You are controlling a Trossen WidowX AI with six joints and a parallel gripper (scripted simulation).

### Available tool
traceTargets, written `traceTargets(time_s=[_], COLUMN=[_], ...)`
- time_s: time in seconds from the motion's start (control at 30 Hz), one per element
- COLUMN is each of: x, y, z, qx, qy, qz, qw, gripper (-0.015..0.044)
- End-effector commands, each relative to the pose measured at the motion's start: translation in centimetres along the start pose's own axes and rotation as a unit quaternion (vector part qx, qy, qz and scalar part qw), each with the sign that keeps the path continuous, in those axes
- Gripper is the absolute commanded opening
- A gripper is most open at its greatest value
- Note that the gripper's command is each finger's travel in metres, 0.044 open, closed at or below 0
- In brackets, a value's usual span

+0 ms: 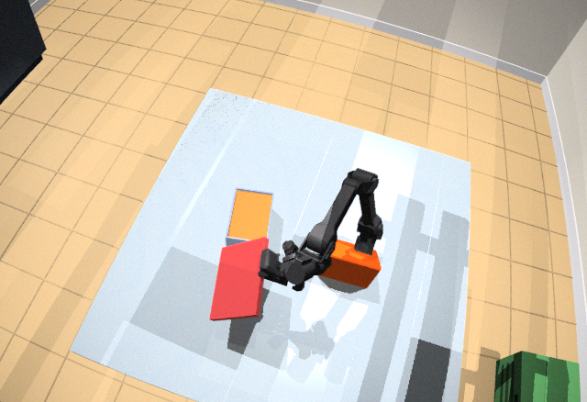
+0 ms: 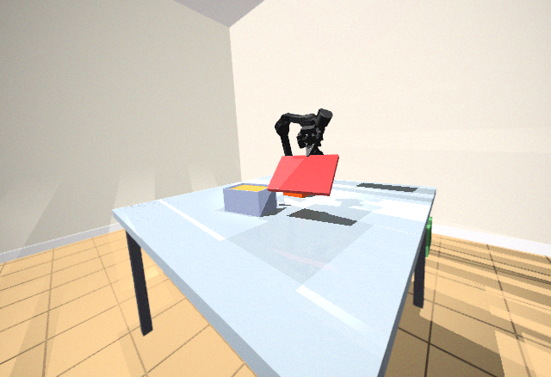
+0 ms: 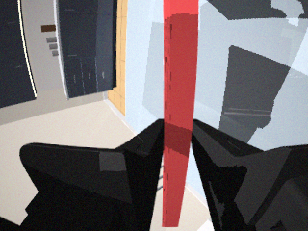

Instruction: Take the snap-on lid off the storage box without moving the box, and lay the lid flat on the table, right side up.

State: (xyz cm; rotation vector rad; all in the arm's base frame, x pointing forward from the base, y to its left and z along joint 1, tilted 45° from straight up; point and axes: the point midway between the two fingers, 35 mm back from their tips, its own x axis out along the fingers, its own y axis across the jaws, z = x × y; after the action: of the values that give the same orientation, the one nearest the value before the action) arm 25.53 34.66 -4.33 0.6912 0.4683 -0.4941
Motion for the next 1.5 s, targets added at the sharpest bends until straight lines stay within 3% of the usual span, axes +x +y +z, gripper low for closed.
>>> traceTargets(time_s=[0.0,1.47], x=[-0.3,1.6], y=[0.1,-2.3], z=[-0.9,-1.8], qx=[0.002,0.002], qy=[-0.002,-0.002], qz=[0.005,0.006], qw=[1.0,1.0], gripper=[0.0,0.0])
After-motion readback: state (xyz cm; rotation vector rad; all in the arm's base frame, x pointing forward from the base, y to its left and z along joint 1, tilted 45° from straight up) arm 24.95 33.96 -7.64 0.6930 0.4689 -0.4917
